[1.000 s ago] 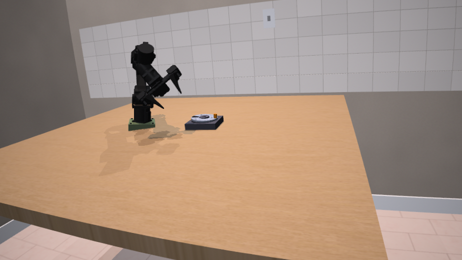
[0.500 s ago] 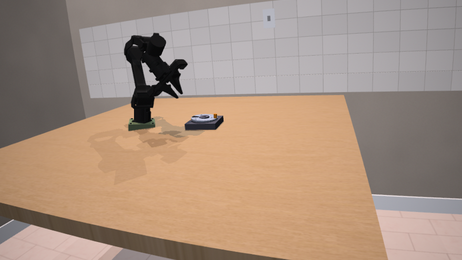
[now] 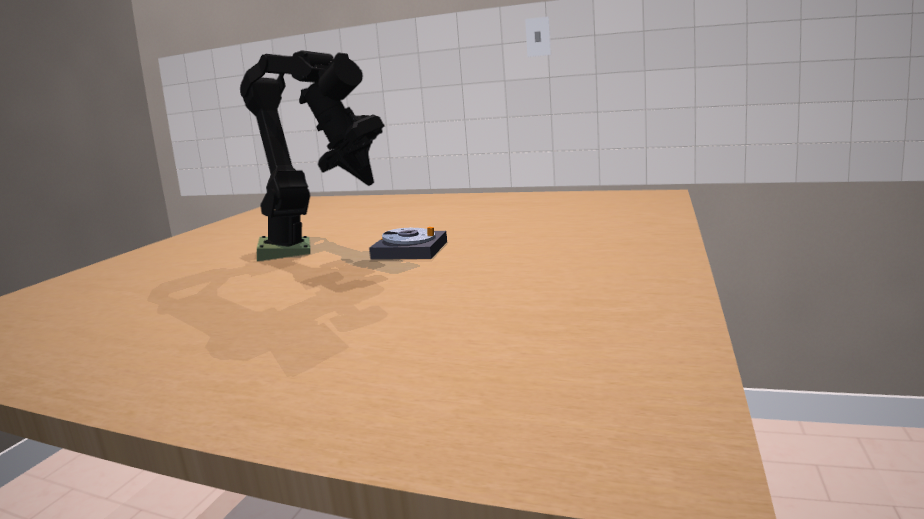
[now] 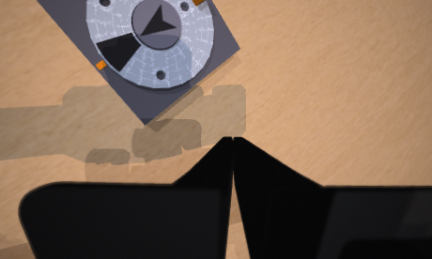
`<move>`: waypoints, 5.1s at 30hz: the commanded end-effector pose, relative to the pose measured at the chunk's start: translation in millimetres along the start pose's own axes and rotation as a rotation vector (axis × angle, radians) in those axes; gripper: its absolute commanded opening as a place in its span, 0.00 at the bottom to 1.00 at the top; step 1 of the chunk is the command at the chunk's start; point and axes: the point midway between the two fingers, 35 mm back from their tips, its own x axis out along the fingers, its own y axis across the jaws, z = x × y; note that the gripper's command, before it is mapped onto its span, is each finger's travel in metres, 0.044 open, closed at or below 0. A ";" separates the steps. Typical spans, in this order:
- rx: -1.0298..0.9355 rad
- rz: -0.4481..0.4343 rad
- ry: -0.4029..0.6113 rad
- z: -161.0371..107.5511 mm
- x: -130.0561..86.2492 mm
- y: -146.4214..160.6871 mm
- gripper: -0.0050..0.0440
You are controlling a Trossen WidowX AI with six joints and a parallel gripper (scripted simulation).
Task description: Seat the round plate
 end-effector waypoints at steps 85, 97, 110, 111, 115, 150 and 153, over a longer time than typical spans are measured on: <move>1.036 0.251 0.426 103.0 134.3 17.5 0.00; 1.035 0.248 0.416 103.0 135.3 16.7 0.00; 1.037 0.244 0.403 105.2 132.6 13.7 0.00; 1.035 0.250 0.422 101.8 136.7 18.4 0.00; 1.034 0.252 0.426 101.4 137.8 19.1 0.00; 1.035 0.248 0.410 94.2 138.8 3.4 0.00; 1.035 0.246 0.410 92.5 139.0 1.9 0.00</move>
